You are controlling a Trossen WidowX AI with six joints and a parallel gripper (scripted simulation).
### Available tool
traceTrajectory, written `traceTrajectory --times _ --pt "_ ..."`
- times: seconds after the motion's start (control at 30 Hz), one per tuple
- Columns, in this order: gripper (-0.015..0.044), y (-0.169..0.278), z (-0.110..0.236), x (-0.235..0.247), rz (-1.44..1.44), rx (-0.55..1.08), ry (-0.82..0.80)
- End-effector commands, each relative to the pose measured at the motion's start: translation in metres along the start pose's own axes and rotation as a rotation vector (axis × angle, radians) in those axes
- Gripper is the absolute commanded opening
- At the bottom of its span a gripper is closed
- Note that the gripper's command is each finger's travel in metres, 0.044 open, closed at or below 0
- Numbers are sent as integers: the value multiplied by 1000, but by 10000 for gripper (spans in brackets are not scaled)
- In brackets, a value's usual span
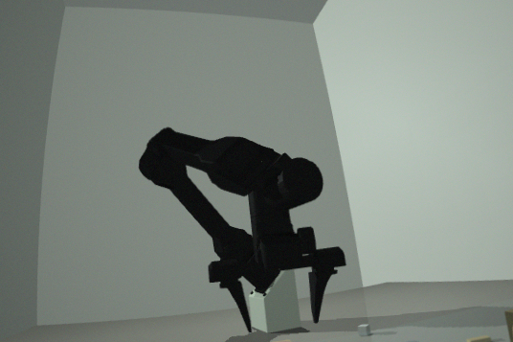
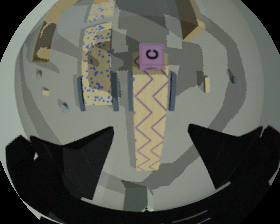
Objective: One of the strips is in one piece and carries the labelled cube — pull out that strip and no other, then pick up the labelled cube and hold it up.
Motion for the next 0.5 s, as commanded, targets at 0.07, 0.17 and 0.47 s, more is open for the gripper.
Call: traceTrajectory --times 0.07,0.17,0.47 --pt "440 -22 3 2 0 -2 3" --pt "440 -34 4 3 -1 -3 3" --pt "440 -68 9 7 -2 -4 2"
Point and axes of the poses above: the point midway between the two fingers, 35 mm back from their tips, its own z axis back along the fingers, its own x axis across the jaws, y = z × x, the point moved 2 cm from there along z, back along the fingers, and after that the axes turned 8 degrees about -z, right-handed, at the moved point
